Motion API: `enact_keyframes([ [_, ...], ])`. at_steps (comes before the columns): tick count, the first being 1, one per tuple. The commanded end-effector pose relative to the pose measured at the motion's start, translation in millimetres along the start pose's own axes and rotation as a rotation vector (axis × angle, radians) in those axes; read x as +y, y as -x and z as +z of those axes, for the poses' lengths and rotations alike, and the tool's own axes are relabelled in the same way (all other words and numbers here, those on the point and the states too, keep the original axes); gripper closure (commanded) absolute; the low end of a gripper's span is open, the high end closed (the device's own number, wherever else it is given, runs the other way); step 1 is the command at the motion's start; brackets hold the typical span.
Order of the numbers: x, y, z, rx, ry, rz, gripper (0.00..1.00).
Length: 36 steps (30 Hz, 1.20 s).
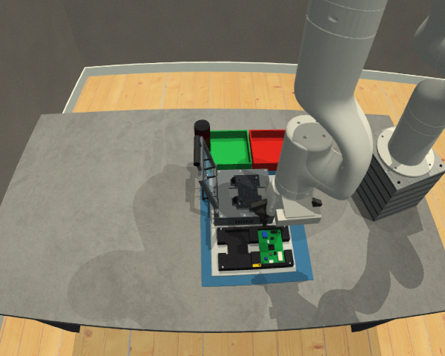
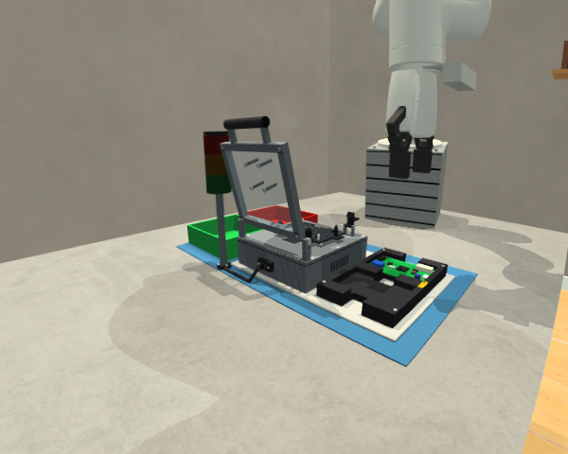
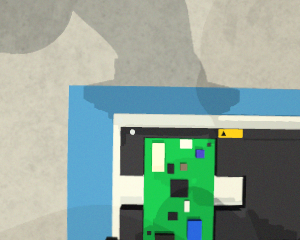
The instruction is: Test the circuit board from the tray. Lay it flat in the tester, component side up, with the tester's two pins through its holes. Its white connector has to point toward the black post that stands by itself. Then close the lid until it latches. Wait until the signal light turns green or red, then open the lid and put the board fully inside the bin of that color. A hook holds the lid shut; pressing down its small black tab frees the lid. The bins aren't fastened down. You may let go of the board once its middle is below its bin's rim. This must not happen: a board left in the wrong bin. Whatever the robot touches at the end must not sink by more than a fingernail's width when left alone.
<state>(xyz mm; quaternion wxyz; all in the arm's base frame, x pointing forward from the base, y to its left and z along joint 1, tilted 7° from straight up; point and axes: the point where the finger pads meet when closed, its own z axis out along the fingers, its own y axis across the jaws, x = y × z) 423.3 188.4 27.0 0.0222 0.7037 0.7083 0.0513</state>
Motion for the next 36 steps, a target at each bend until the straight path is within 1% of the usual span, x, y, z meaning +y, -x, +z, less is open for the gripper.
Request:
enact_keyframes([
  [1, 1, 0, 2, -0.010, 0.018, 0.000, 0.00],
  [15, 1, 0, 12, -0.010, 0.018, 0.000, 0.00],
  [25, 1, 0, 27, -0.010, 0.018, 0.000, 0.00],
  [27, 1, 0, 27, -0.010, 0.018, 0.000, 0.00],
  [32, 1, 0, 42, -0.010, 0.018, 0.000, 0.00],
  [36, 2, 0, 59, -0.010, 0.018, 0.000, 0.00],
])
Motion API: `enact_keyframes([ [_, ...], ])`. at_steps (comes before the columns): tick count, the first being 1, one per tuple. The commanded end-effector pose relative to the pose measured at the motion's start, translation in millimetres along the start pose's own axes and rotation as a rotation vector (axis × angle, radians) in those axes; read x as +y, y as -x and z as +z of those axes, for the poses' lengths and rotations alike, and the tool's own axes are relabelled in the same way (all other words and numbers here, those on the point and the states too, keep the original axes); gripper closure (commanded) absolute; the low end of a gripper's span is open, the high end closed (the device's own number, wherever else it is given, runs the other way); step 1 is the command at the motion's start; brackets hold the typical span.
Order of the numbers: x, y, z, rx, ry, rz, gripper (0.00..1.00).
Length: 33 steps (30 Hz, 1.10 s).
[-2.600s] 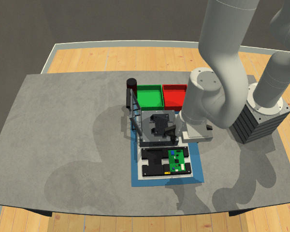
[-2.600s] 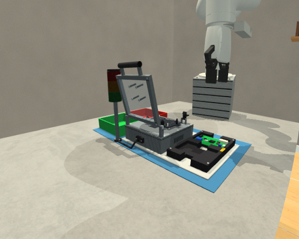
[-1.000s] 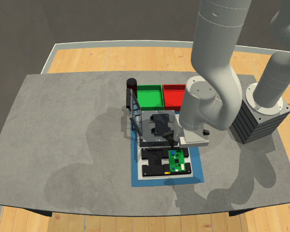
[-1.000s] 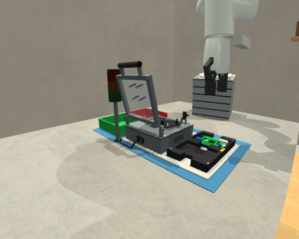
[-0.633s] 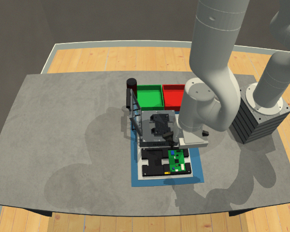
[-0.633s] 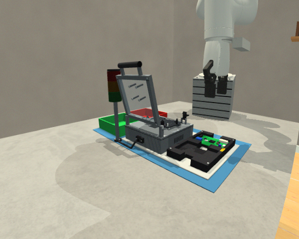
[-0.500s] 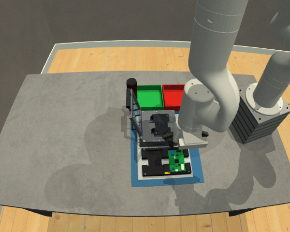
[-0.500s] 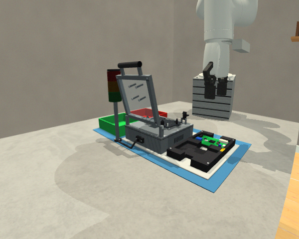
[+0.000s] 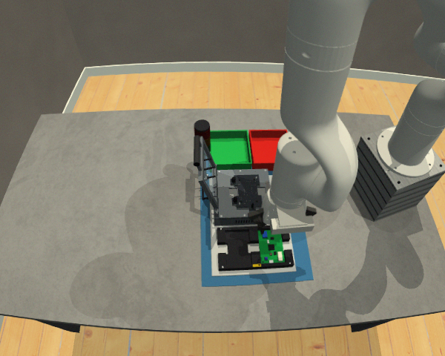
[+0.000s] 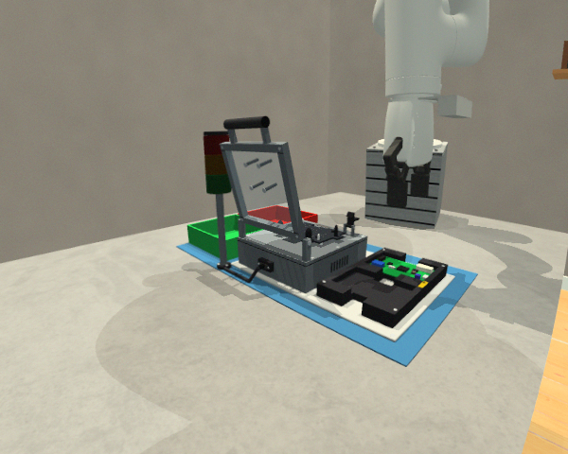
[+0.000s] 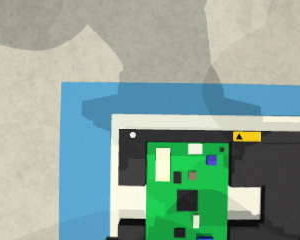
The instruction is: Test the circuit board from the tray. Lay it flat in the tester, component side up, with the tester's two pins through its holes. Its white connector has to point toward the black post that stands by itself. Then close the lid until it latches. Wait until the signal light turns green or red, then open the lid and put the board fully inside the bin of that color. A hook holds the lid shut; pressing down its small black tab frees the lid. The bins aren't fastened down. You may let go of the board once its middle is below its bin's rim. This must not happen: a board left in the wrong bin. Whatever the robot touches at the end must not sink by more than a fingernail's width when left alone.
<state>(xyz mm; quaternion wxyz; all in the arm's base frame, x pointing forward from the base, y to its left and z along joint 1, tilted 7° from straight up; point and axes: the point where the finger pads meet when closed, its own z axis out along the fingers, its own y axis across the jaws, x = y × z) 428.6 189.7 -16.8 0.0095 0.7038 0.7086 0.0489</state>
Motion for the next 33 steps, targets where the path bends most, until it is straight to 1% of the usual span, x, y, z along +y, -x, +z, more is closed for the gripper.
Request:
enact_keyframes([
  [1, 1, 0, 20, -0.025, 0.039, -0.001, 0.00],
  [6, 2, 1, 44, -0.025, 0.039, -0.001, 0.00],
  [8, 2, 1, 44, -0.025, 0.039, -0.001, 0.00],
  [12, 3, 1, 57, -0.025, 0.039, -0.001, 0.00],
  [16, 3, 1, 66, -0.025, 0.039, -0.001, 0.00],
  [22, 3, 1, 71, -0.025, 0.039, -0.001, 0.00],
  [33, 3, 1, 72, -0.025, 0.039, -0.001, 0.00],
])
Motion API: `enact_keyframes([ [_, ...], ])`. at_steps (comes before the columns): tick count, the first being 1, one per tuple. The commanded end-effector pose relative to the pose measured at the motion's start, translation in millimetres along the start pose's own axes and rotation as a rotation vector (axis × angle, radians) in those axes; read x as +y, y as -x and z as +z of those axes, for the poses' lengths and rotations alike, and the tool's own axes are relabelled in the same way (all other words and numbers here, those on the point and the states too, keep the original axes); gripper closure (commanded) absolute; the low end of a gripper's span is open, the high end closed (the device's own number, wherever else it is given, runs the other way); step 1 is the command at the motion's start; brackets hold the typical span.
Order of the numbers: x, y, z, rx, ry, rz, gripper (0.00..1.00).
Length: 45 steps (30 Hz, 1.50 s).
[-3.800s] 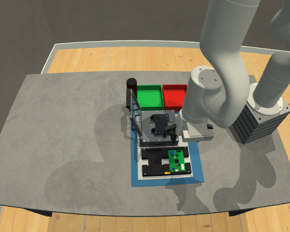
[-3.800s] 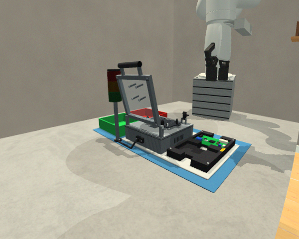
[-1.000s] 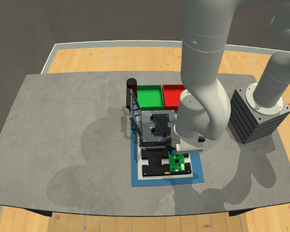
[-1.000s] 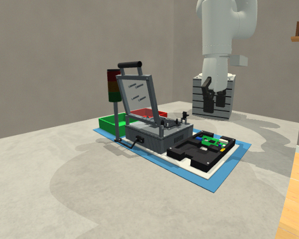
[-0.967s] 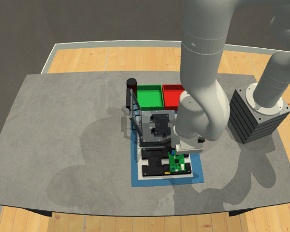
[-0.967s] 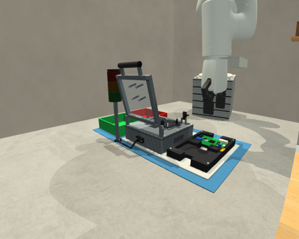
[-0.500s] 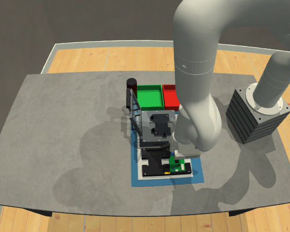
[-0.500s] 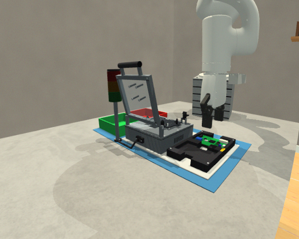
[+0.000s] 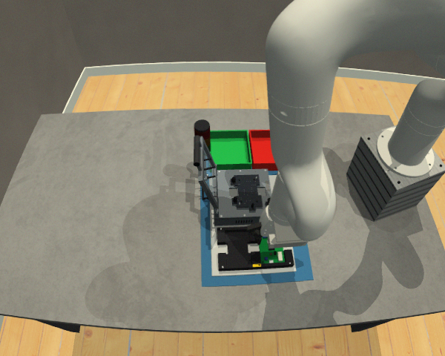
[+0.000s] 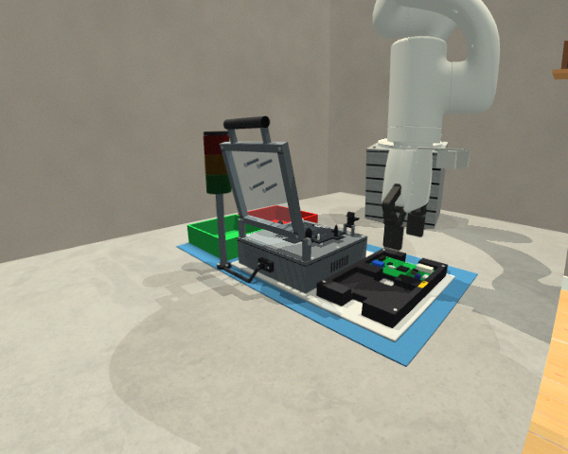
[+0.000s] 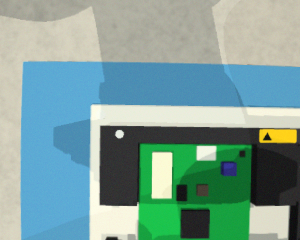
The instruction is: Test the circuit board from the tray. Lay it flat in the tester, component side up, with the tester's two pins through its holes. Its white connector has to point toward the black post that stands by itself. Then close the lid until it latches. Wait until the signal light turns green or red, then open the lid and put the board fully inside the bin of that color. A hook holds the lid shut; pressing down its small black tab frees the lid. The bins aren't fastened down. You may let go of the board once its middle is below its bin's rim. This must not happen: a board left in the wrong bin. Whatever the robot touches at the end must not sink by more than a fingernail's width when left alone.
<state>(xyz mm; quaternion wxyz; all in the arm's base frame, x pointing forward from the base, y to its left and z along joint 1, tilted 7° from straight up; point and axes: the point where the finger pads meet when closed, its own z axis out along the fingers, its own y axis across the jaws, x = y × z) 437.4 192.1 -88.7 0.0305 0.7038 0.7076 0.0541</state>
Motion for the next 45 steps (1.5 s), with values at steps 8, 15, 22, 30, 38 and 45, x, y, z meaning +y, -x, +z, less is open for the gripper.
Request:
enact_keyframes([
  [8, 1, 0, 0, -0.002, 0.002, 0.000, 0.00],
  [15, 1, 0, 2, -0.002, 0.002, 0.000, 0.00],
  [22, 1, -1, 16, -0.002, 0.002, 0.000, 0.00],
  [30, 1, -1, 32, -0.002, 0.002, 0.000, 0.00],
  [38, 1, -1, 41, -0.002, 0.002, 0.000, 0.00],
  [45, 1, -1, 41, -0.002, 0.002, 0.000, 0.00],
])
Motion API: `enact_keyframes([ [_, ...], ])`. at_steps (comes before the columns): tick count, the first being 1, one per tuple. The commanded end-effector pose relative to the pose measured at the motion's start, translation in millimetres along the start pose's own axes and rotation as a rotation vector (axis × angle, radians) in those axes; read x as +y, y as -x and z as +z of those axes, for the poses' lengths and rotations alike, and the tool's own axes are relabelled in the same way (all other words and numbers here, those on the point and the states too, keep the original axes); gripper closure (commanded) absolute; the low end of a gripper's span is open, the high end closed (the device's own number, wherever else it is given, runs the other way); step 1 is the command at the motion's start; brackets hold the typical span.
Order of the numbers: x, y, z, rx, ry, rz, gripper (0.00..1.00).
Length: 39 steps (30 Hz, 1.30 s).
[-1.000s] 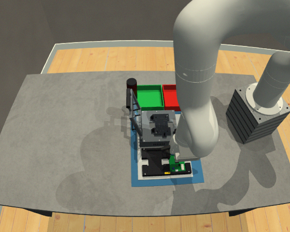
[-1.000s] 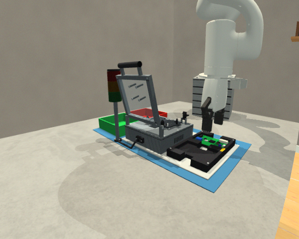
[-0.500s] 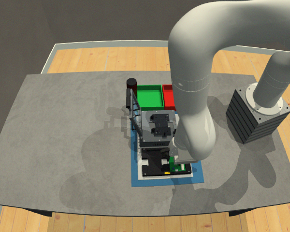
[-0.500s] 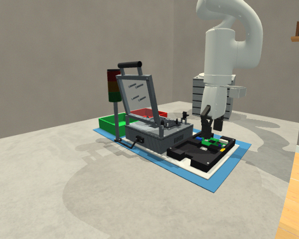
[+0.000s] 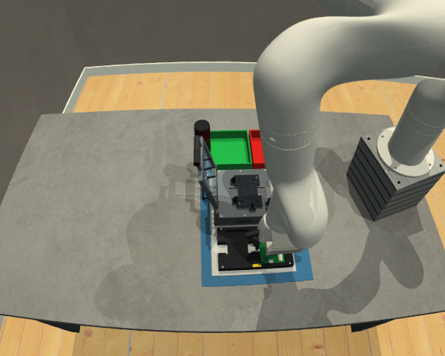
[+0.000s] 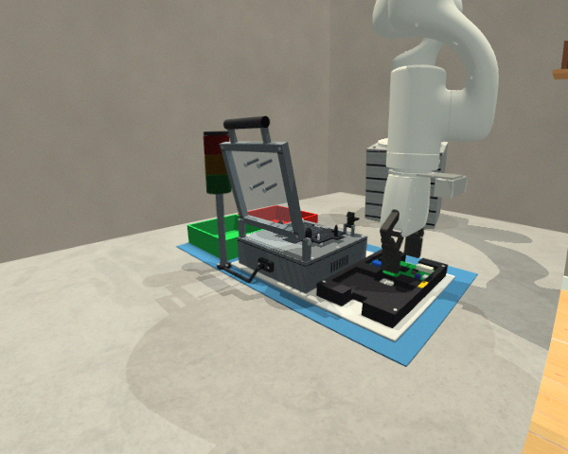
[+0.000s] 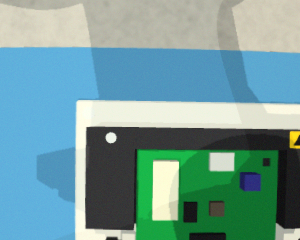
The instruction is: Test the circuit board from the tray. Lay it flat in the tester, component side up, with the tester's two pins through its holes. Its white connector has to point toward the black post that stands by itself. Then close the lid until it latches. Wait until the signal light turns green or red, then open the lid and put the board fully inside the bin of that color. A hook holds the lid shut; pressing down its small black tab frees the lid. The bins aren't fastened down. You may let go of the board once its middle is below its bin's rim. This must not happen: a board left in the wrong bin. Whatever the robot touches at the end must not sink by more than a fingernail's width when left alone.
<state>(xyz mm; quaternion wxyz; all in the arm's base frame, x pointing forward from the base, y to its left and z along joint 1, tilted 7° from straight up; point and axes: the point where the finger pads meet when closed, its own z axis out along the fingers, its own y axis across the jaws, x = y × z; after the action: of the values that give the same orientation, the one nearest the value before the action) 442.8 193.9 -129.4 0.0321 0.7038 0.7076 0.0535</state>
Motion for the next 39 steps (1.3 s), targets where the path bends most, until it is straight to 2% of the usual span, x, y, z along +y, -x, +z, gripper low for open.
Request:
enact_keyframes([
  [1, 1, 0, 0, 0.001, 0.001, 0.000, 0.00],
  [25, 1, 0, 14, 0.001, 0.001, 0.000, 0.00],
  [37, 1, 0, 15, 0.001, 0.001, 0.000, 0.00],
  [38, 1, 0, 15, 0.001, 0.001, 0.000, 0.05],
  [39, 1, 0, 15, 0.001, 0.001, 0.000, 0.05],
])
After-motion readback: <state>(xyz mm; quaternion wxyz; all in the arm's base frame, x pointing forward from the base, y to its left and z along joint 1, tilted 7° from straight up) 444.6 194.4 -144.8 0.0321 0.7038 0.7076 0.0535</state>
